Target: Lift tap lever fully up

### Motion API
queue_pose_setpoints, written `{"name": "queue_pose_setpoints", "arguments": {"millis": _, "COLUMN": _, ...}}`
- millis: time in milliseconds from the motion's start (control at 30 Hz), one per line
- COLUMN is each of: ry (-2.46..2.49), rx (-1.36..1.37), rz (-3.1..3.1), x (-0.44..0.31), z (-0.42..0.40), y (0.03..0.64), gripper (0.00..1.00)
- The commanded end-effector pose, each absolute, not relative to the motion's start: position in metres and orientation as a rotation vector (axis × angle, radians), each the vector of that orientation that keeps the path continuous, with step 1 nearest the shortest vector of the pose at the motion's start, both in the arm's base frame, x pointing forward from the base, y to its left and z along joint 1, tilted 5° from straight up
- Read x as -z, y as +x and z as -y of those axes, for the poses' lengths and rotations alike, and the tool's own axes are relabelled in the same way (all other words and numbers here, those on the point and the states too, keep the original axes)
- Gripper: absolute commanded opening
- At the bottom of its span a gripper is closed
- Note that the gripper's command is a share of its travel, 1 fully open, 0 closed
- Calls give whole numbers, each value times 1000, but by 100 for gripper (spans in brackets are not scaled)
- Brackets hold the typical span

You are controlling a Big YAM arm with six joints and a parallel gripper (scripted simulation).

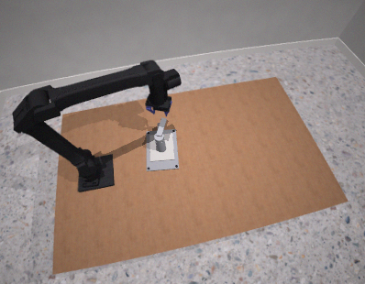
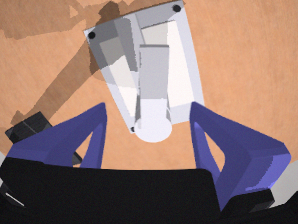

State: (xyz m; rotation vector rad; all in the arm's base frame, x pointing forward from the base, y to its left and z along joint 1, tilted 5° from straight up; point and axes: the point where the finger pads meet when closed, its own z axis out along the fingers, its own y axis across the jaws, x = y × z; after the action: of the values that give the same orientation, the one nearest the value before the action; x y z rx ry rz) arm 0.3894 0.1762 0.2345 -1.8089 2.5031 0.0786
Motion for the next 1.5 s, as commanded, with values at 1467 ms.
{"name": "queue_pose_setpoints", "arguments": {"millis": 1467, "ry": -1791, "rx": -80, "rz": -2512, "x": -201, "z": -176, "y": 400, "gripper": 61}}
